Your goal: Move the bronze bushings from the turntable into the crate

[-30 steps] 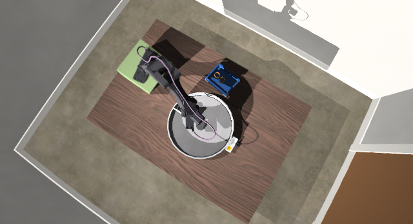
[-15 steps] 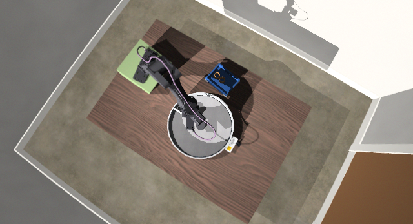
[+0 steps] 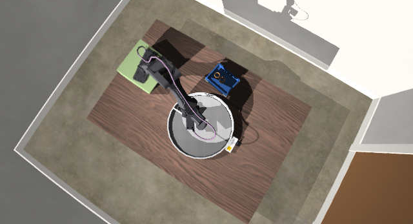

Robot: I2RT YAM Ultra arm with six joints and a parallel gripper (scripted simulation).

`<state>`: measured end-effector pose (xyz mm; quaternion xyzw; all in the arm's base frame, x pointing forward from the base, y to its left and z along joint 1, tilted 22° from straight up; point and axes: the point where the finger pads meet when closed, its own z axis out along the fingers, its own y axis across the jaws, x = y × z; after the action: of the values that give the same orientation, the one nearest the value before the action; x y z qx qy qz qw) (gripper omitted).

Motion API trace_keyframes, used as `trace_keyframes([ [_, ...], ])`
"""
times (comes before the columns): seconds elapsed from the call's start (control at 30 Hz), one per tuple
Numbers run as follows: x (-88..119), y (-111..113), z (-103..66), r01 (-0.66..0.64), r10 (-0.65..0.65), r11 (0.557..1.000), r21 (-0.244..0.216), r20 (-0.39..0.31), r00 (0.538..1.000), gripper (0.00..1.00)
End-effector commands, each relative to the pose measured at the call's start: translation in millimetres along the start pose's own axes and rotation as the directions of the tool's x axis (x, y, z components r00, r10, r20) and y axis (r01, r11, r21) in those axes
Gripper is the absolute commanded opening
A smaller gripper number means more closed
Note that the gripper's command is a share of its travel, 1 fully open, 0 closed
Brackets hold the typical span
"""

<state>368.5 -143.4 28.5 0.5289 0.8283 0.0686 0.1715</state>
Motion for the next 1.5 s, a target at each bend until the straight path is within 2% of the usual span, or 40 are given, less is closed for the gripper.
trace_keyframes([
  [0.0, -13.2, 15.1, -11.7, 0.002, -0.001, 0.999, -0.038, 0.041, 0.999, 0.15],
  [1.47, -11.4, 12.9, -8.7, -0.002, 0.003, 1.000, -0.025, 0.032, 0.999, 0.15],
])
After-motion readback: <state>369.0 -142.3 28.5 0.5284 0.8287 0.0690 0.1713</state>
